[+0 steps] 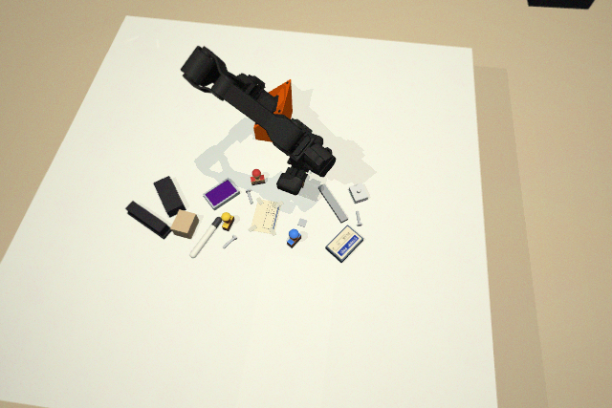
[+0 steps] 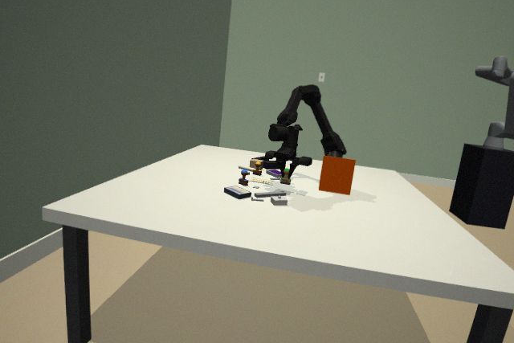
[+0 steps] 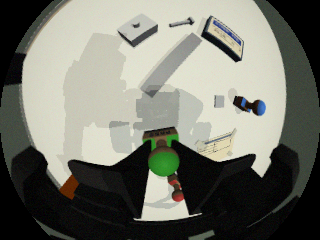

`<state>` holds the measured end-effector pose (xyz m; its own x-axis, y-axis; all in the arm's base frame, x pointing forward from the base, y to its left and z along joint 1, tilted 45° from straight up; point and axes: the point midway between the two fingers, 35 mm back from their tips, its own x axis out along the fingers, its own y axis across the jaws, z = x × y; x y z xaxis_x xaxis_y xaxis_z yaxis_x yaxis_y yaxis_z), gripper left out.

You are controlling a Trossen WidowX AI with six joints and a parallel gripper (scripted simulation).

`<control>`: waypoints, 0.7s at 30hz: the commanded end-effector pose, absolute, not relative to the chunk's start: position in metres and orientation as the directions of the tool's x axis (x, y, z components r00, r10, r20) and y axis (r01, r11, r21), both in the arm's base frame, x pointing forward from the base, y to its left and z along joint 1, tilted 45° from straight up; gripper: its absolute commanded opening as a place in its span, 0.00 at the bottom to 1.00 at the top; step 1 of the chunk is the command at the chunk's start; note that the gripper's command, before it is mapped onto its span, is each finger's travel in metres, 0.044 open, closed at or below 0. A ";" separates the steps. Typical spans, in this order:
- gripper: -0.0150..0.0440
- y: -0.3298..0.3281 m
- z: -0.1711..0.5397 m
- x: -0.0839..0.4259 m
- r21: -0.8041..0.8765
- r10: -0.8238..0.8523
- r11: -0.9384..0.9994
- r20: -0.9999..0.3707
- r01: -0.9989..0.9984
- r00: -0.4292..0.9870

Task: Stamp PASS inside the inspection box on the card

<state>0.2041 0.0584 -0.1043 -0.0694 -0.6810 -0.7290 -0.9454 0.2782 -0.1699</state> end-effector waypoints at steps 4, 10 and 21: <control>0.25 0.049 -0.113 0.202 -0.167 -0.686 0.271 -0.724 -0.948 -0.069; 0.25 0.042 -0.120 0.201 -0.167 -0.687 0.271 -0.723 -0.948 -0.069; 0.48 0.040 -0.121 0.200 -0.170 -0.684 0.279 -0.726 -0.945 -0.071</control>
